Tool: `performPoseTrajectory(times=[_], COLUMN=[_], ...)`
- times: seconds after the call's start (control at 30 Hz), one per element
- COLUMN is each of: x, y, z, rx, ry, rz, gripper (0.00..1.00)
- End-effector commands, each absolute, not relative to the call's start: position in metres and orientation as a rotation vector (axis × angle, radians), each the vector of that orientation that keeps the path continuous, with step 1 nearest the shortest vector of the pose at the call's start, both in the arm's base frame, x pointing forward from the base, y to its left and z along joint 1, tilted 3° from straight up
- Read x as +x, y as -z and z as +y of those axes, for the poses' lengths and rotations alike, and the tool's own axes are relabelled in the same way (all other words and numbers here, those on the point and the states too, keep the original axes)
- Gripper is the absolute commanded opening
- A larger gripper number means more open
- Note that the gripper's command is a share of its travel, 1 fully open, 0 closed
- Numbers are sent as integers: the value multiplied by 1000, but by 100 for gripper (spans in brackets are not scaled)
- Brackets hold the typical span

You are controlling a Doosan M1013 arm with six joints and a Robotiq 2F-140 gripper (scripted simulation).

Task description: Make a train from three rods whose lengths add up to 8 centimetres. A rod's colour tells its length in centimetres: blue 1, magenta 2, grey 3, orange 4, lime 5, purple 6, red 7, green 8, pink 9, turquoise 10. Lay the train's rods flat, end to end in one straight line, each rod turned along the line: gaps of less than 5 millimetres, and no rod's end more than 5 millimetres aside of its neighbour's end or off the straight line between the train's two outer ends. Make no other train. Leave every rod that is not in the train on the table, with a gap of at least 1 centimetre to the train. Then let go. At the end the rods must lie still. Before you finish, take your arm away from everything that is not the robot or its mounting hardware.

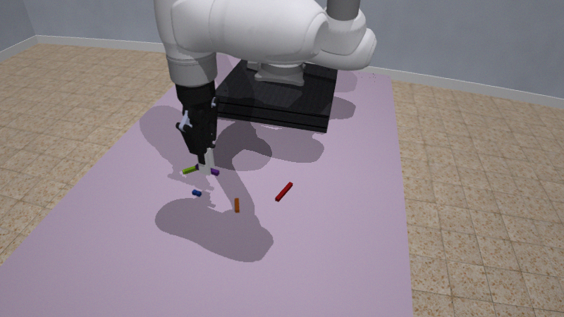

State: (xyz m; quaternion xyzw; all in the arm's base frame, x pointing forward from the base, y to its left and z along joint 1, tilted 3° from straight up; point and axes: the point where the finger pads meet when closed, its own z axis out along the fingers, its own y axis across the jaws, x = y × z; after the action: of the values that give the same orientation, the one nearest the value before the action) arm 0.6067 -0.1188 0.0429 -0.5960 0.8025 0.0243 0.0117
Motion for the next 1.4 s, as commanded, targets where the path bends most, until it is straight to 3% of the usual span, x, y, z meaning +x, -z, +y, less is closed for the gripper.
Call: performPoseTrajectory(times=[0.0, 0.7, 1.37], x=[607, 606, 606], y=[-37, 35, 41], z=[-119, -115, -115], rx=[-1859, -1859, -1859], ry=[-76, -76, -76], rz=[2502, 2502, 2502], gripper=[3, 3, 3])
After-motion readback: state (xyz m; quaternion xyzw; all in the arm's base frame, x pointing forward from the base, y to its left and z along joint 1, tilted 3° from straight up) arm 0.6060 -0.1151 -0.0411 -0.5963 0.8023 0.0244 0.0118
